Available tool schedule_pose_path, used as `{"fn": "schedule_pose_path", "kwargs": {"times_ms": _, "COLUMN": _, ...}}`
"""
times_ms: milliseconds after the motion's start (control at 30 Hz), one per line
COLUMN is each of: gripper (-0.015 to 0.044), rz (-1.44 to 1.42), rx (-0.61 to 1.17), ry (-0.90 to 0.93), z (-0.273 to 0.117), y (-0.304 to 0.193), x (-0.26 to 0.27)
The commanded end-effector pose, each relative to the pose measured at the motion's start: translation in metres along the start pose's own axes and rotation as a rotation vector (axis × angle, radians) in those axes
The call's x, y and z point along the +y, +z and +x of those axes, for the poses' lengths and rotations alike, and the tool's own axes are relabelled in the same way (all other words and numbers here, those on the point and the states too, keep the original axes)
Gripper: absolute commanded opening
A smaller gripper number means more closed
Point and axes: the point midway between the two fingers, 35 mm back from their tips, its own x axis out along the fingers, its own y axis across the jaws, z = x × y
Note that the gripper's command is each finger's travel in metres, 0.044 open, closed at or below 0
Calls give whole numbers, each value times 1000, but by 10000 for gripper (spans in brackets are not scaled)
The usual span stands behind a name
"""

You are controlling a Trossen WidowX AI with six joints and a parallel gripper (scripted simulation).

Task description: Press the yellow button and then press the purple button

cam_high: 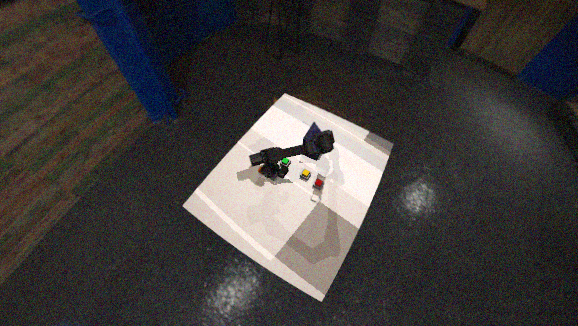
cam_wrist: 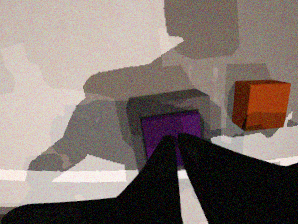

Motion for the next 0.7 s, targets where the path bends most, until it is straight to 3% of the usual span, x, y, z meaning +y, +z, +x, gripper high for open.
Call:
{"fn": "schedule_pose_path", "kwargs": {"times_ms": 0, "gripper": 20, "rz": 9, "rx": 1, "ry": 5, "z": 1, "y": -1, "x": 1}}
{"fn": "schedule_pose_path", "kwargs": {"times_ms": 167, "gripper": 20, "rz": 9, "rx": 1, "ry": 3, "z": -31, "y": -1, "x": 0}}
{"fn": "schedule_pose_path", "kwargs": {"times_ms": 333, "gripper": 20, "rz": 9, "rx": 1, "ry": 4, "z": -34, "y": -1, "x": 0}}
{"fn": "schedule_pose_path", "kwargs": {"times_ms": 500, "gripper": 151, "rz": 21, "rx": -4, "ry": 1, "z": -40, "y": 8, "x": 28}}
{"fn": "schedule_pose_path", "kwargs": {"times_ms": 667, "gripper": 282, "rz": 29, "rx": -7, "ry": -9, "z": -61, "y": 19, "x": 105}}
